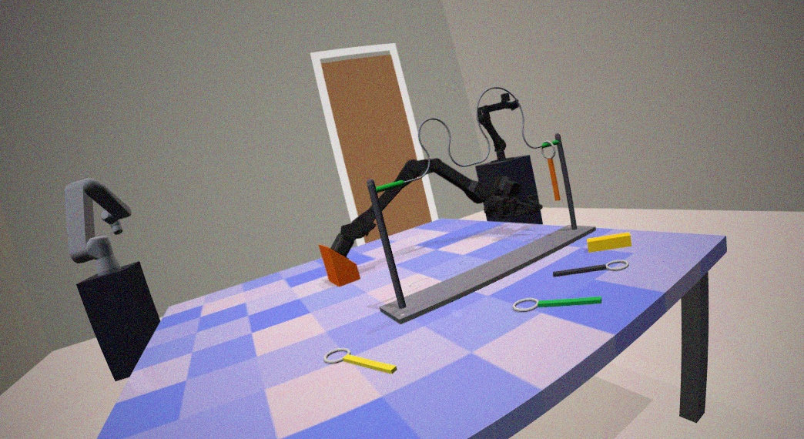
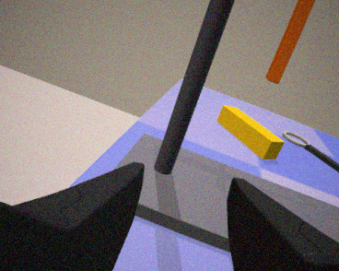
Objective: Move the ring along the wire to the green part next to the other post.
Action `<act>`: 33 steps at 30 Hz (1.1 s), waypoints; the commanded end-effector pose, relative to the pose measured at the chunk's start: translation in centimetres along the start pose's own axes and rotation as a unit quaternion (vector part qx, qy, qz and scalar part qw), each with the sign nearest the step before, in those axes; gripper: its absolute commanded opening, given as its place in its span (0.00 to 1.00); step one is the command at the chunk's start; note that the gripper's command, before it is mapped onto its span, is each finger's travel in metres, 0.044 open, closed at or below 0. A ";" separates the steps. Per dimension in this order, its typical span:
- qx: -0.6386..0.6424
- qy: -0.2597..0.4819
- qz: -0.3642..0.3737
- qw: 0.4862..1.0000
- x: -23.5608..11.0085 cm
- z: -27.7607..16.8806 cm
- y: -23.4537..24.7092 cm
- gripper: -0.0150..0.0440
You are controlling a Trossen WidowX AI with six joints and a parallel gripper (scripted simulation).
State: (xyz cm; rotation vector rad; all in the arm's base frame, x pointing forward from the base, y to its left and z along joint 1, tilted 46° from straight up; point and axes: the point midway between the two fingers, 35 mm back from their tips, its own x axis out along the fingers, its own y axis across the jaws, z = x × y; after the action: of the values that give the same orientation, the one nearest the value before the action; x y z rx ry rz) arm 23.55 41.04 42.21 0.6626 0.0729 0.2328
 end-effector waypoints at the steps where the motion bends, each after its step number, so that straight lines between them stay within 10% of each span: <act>1: 0.065 -0.028 -0.044 0.997 2.6 -0.6 -3.3 0.53; 33: 0.088 -0.041 -0.056 0.994 8.1 4.9 -4.8 0.53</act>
State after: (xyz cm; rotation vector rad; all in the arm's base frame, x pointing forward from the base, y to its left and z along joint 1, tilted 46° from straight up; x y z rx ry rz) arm 32.37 36.17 43.19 0.8469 0.0504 0.0911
